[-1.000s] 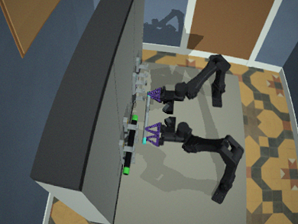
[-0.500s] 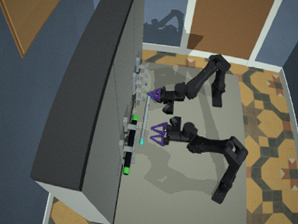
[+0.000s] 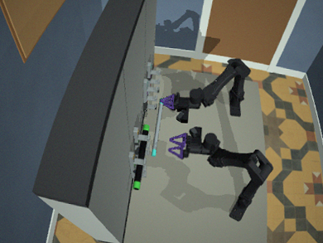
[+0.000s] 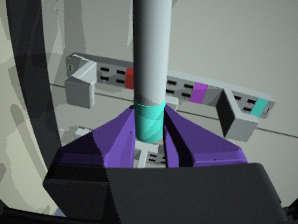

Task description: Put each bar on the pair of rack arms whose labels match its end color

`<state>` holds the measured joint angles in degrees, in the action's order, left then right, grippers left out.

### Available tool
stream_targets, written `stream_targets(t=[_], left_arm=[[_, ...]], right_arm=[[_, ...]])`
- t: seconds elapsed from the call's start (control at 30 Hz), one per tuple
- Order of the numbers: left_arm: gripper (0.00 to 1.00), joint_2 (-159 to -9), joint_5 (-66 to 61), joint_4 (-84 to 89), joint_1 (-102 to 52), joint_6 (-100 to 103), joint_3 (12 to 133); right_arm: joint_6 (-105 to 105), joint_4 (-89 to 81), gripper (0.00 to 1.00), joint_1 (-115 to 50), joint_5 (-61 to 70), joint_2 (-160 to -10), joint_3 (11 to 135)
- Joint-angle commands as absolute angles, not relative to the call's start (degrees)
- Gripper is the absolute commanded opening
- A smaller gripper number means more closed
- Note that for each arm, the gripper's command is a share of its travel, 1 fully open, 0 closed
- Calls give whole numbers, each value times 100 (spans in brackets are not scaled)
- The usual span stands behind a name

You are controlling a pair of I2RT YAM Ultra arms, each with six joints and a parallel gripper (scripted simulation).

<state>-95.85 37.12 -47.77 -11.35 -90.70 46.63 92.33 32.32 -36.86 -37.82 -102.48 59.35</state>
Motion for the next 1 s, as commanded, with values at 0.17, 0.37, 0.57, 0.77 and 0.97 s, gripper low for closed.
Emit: stream_targets(t=[0.17,0.37,0.57,0.77,0.97], left_arm=[[100,-9392,3824,-4865,-1211,-9006,4531],[100,-9392,3824,-4865,-1211,-9006,4531],[100,-9392,3824,-4865,-1211,-9006,4531],[100,-9392,3825,-4865,-1211,-9005,4531],[100,-9392,3825,-4865,-1211,-9005,4531]], right_arm=[[8995,3670,0,-3719,-3775,-9935,6232],[8996,3701,0,-3699,-3756,-9948,6212],[8997,3722,0,-3686,-3744,-9958,6199],[8998,3751,0,-3664,-3722,-9970,6179],[8998,3782,0,-3643,-3701,-9983,6159]])
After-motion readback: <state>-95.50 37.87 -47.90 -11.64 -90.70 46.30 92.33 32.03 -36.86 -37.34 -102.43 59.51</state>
